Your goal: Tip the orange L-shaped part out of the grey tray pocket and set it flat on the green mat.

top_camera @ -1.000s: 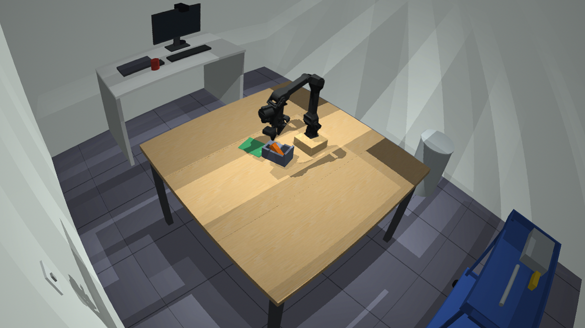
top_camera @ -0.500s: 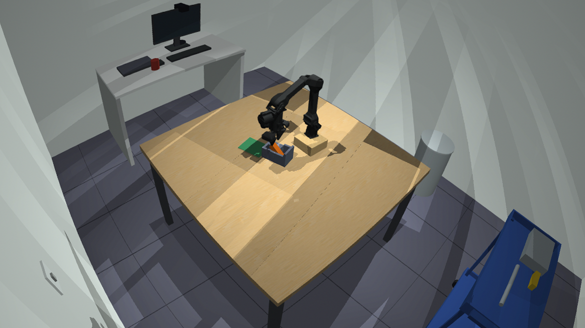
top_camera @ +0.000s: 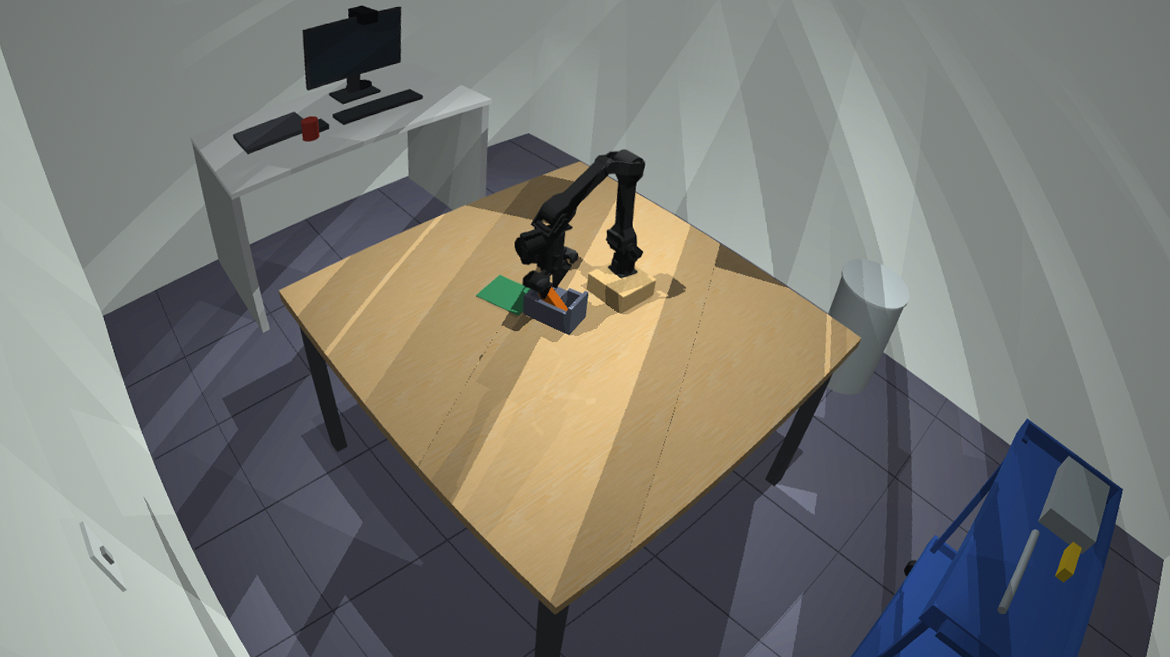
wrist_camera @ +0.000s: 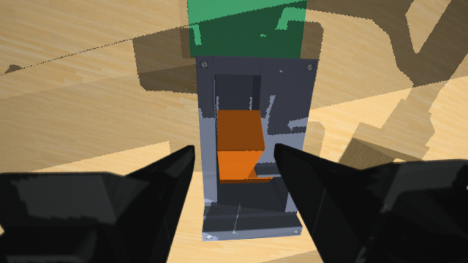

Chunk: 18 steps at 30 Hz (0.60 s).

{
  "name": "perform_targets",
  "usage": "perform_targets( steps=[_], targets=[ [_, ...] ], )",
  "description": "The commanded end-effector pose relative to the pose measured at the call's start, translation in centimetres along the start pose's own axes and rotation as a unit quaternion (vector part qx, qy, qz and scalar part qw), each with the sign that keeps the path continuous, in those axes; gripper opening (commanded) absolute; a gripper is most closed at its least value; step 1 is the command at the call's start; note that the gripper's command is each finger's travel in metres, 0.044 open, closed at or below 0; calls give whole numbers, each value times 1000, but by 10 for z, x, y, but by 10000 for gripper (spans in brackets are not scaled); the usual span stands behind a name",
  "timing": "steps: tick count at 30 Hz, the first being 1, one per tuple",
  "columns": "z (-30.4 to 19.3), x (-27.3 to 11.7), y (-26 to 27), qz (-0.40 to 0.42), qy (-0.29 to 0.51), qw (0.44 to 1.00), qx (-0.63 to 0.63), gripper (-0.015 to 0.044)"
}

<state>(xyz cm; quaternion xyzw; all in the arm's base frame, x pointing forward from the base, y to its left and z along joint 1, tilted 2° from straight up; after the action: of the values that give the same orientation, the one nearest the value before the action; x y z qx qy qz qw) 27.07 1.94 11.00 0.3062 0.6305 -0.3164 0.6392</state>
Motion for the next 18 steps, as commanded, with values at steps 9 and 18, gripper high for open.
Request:
perform_targets(
  steps=[9, 18],
  targets=[
    [-1, 19, -2, -4, 1, 1000, 1, 280],
    [-1, 16, -1, -1, 1, 1000, 1, 135]
  ],
)
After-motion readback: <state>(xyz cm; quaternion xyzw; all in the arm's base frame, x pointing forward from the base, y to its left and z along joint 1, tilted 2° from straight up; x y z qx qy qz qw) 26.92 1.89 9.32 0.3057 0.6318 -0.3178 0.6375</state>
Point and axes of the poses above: the point midway between the two fingers, 35 mm back from their tips, its own x axis out along the fingers, its own y axis across the jaws, z = x × y, the point moved 5 cm from there along -x, back along the fingers, and after that the axes turned 12 degrees about -x, right-handed, at the moved point
